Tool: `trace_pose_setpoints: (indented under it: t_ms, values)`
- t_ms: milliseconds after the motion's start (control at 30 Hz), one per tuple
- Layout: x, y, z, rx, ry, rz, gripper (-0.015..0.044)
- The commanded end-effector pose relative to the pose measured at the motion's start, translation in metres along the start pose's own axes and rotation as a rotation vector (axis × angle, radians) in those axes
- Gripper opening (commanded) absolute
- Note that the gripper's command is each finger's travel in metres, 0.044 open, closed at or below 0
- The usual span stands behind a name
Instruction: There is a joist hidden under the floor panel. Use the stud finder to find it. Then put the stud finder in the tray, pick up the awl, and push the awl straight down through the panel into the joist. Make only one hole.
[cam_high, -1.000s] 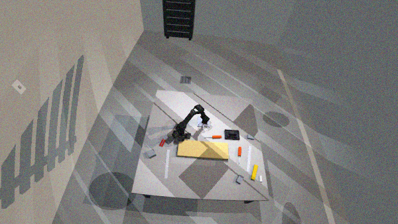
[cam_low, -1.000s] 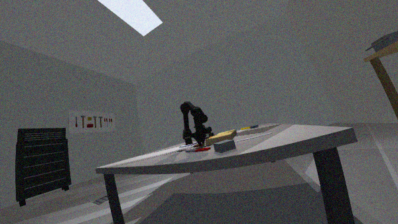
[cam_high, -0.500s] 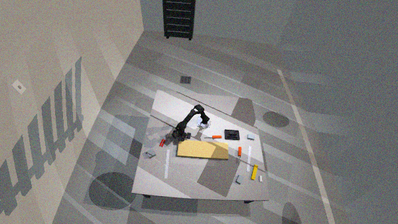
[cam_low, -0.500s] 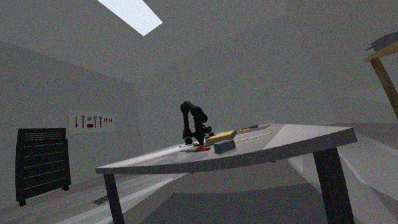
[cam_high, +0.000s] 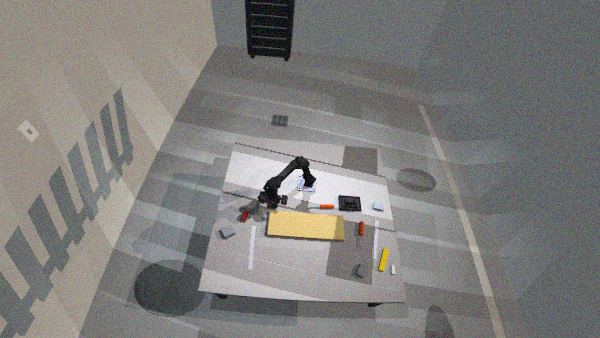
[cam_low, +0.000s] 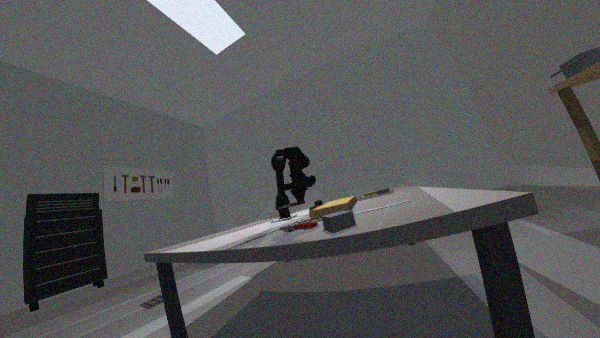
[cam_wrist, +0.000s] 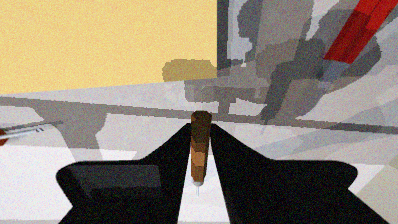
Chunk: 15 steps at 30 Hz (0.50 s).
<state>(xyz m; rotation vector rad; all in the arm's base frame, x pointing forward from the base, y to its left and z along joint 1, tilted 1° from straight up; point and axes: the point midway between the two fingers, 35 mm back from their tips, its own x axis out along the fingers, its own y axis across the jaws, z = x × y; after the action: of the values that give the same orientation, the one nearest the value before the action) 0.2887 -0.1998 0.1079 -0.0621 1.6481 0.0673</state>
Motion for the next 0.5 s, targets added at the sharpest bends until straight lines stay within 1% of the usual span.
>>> trace_pose_setpoints:
  t_ms: [0, 133, 267, 467]
  values:
    - [-0.024, 0.001, -0.003, 0.0, -0.009, -0.012, 0.0]
    - [-0.042, 0.003, -0.007, 0.0, -0.009, -0.011, 0.0]
    - [-0.044, 0.003, -0.008, 0.004, -0.012, -0.024, 0.0]
    - [-0.05, 0.0, -0.008, 0.048, -0.049, -0.148, 0.0]
